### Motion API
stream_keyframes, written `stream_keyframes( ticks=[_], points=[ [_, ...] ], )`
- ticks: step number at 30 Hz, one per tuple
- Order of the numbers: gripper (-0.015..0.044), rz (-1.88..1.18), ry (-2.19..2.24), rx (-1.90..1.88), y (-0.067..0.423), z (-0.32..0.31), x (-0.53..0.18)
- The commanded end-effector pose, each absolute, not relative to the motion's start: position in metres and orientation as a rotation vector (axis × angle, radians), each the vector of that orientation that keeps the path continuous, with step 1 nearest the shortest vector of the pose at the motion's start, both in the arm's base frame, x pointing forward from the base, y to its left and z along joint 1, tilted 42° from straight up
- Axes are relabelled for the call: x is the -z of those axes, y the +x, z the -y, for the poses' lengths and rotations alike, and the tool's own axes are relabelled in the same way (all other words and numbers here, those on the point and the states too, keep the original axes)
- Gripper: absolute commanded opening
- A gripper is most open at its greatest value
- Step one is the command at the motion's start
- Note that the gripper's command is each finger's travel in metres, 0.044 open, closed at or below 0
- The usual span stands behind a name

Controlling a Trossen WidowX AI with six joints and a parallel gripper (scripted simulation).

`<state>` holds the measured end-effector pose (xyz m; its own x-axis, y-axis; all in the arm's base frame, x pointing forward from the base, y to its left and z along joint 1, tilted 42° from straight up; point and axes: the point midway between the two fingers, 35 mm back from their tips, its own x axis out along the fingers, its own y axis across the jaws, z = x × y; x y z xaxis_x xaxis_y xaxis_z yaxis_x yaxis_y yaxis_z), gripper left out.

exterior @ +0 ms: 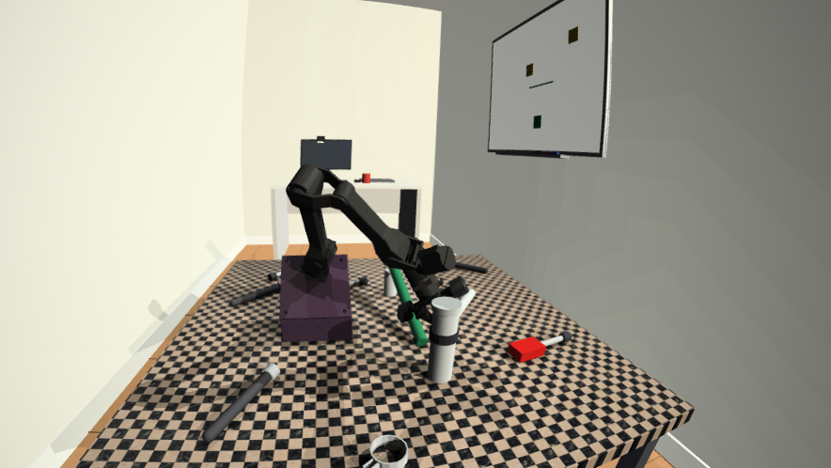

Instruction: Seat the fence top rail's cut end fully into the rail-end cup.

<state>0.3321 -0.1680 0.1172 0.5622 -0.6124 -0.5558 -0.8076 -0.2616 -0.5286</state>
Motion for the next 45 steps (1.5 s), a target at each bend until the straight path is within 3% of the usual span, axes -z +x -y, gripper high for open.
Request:
stream_keyframes(
  ticks=[1,45],
  points=[
    [0.0,-1.132,-2.001,-0.331,0.329,0.167,-0.118],
    [0.0,-1.044,-2.152,-0.629,0.303,0.169,-0.116]
  ],
)
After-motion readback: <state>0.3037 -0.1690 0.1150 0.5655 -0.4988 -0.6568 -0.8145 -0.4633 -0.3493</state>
